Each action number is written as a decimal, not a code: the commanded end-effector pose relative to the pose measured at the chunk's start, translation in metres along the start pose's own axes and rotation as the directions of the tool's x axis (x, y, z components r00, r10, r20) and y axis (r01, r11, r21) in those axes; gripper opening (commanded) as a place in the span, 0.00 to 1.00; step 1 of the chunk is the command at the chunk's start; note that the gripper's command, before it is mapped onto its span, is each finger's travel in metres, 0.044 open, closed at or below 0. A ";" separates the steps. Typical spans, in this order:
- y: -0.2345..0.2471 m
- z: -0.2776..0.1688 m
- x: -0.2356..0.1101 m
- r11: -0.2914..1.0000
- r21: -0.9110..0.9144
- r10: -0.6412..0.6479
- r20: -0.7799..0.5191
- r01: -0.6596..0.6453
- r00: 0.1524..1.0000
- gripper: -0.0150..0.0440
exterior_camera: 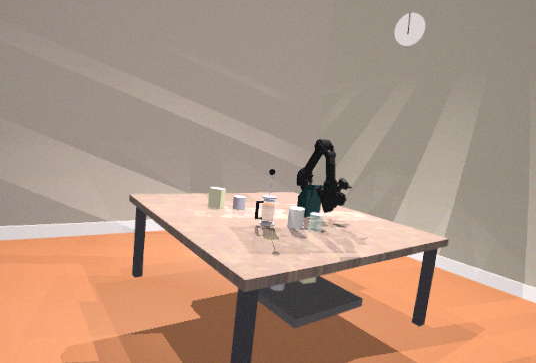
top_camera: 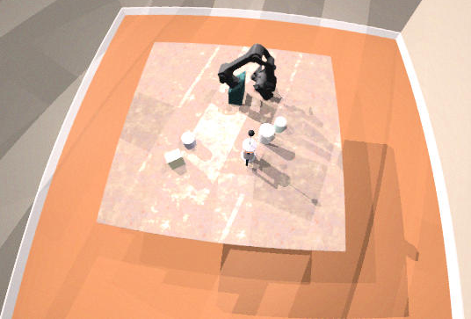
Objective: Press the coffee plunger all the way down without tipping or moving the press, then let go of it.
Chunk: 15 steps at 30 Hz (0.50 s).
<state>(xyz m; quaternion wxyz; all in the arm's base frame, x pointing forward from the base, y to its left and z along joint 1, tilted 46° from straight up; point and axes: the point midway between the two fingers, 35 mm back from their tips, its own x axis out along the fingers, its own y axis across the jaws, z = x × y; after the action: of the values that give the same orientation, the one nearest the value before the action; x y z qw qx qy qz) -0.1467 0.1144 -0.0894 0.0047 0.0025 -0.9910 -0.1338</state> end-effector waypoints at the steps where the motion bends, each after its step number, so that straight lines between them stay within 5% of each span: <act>1: 0.000 0.000 0.000 1.000 -0.006 -0.005 -0.003 0.005 1.000 0.98; 9: -0.001 -0.001 -0.015 0.948 -0.242 -0.221 -0.029 0.208 0.975 1.00; 15: 0.001 0.014 -0.040 0.803 -0.420 -0.426 0.089 0.422 0.900 1.00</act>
<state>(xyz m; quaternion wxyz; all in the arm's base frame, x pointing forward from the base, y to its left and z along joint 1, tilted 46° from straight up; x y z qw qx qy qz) -0.1224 0.1126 -0.0928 0.0088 0.1624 -0.9420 -0.2935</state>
